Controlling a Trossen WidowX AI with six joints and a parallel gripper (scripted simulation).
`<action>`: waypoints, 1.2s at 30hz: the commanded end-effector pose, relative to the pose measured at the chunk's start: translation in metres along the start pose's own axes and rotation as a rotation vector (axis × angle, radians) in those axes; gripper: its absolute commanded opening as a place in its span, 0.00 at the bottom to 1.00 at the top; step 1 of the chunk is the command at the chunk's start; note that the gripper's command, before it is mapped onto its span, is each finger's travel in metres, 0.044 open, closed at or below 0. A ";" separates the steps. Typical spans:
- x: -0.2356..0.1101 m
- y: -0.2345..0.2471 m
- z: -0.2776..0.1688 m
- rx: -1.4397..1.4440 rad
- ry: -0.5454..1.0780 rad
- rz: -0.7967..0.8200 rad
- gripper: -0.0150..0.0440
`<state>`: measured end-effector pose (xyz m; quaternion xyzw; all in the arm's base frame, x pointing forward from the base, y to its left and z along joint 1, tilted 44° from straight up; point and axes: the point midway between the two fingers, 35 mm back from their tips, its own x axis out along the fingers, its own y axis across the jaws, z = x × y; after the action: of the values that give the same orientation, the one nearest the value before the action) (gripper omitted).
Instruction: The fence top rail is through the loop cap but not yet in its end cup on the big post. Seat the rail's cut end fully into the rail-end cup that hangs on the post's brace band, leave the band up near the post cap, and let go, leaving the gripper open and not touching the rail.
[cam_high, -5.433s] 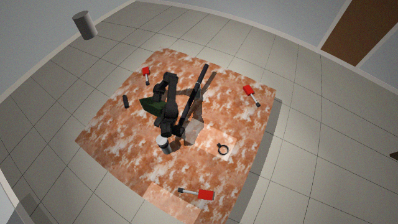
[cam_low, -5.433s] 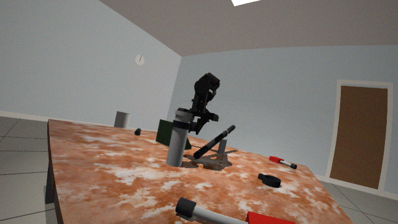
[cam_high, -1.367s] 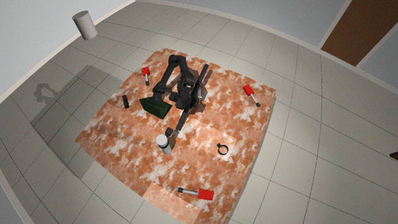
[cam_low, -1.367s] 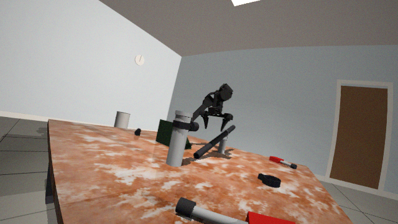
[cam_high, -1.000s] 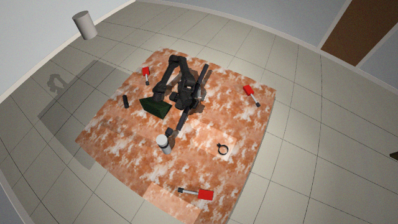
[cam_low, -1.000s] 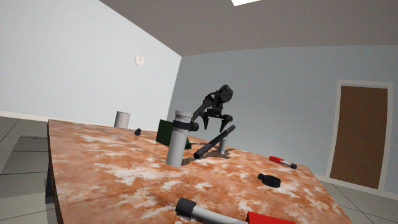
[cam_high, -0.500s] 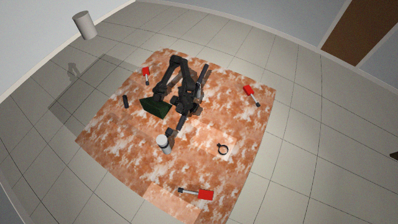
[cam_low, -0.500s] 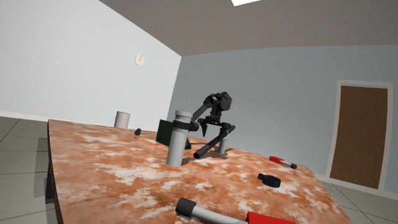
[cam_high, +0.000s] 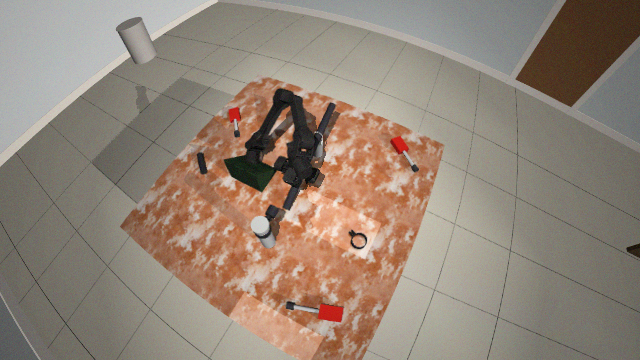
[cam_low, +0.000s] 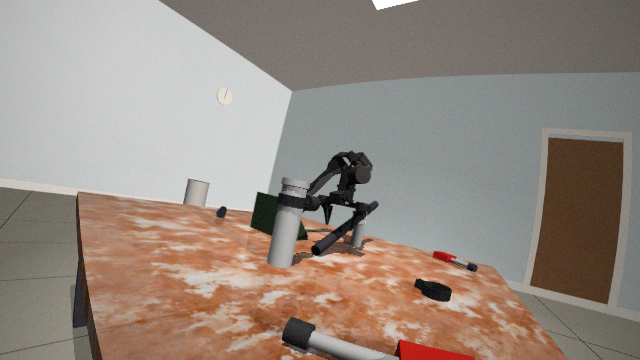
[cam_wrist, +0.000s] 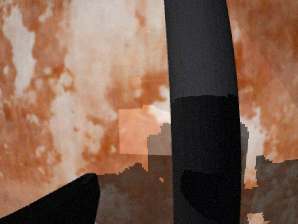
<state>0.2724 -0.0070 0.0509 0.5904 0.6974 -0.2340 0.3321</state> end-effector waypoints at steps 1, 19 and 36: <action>0.011 -0.002 -0.001 0.008 0.010 -0.008 1.00; 0.040 -0.003 -0.002 0.008 0.011 -0.008 1.00; 0.052 -0.004 -0.003 0.008 0.013 -0.008 0.78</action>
<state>0.2667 0.0270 0.0161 0.5902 0.6989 -0.2323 0.3304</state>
